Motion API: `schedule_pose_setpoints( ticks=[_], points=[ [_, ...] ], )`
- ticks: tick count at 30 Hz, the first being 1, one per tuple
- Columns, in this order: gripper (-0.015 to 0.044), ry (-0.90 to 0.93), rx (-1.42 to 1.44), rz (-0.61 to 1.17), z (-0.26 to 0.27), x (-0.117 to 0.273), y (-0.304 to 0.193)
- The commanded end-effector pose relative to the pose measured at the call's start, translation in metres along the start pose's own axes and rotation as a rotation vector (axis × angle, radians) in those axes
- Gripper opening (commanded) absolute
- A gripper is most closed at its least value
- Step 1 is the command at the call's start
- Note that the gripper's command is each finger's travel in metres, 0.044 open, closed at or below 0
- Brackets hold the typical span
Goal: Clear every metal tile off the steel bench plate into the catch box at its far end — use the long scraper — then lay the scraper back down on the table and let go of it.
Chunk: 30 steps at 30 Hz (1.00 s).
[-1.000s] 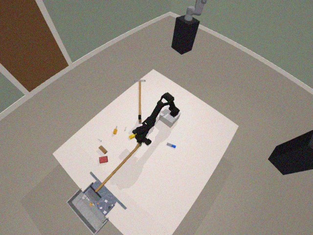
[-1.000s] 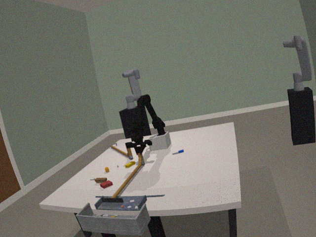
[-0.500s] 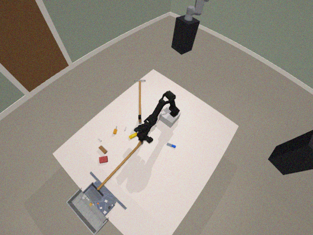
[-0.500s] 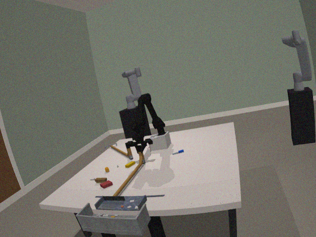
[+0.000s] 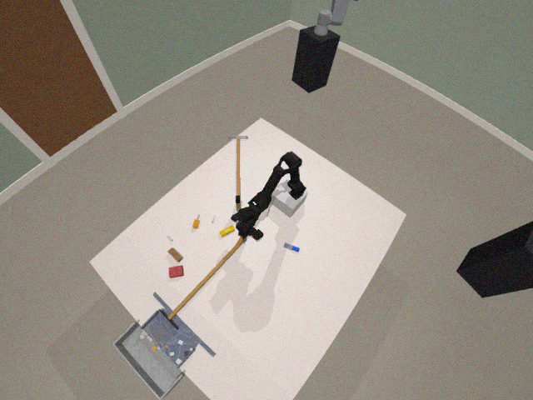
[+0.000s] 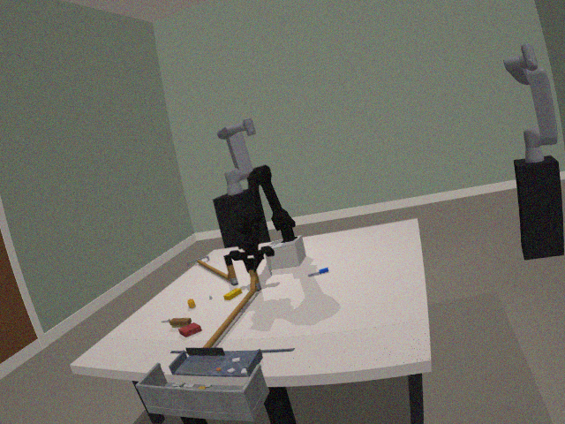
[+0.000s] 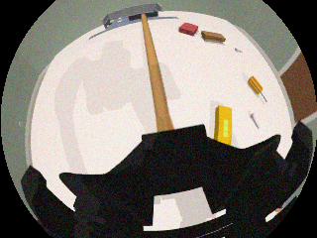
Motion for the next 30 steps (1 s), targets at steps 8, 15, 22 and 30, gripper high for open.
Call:
schedule_pose_setpoints(
  ticks=[8,15,22,30],
  points=[
    [0.0,0.005,0.003,-0.013,-0.002,0.012,-0.013],
    [0.0,0.005,0.002,-0.013,-0.003,0.019,-0.023],
    [0.0,0.005,0.002,-0.013,-0.003,0.024,-0.033],
    [0.0,0.005,0.002,-0.014,-0.003,0.031,-0.044]
  ],
)
Point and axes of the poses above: the point midway between the two fingers, 35 mm back from their tips, its own x axis back along the fingers, its own z axis across the jaws, y = z × x, the point moved 4 cm from there along x, back along the fingers, and after that the axes turned 10 degrees about -x, right-handed, at the moved point
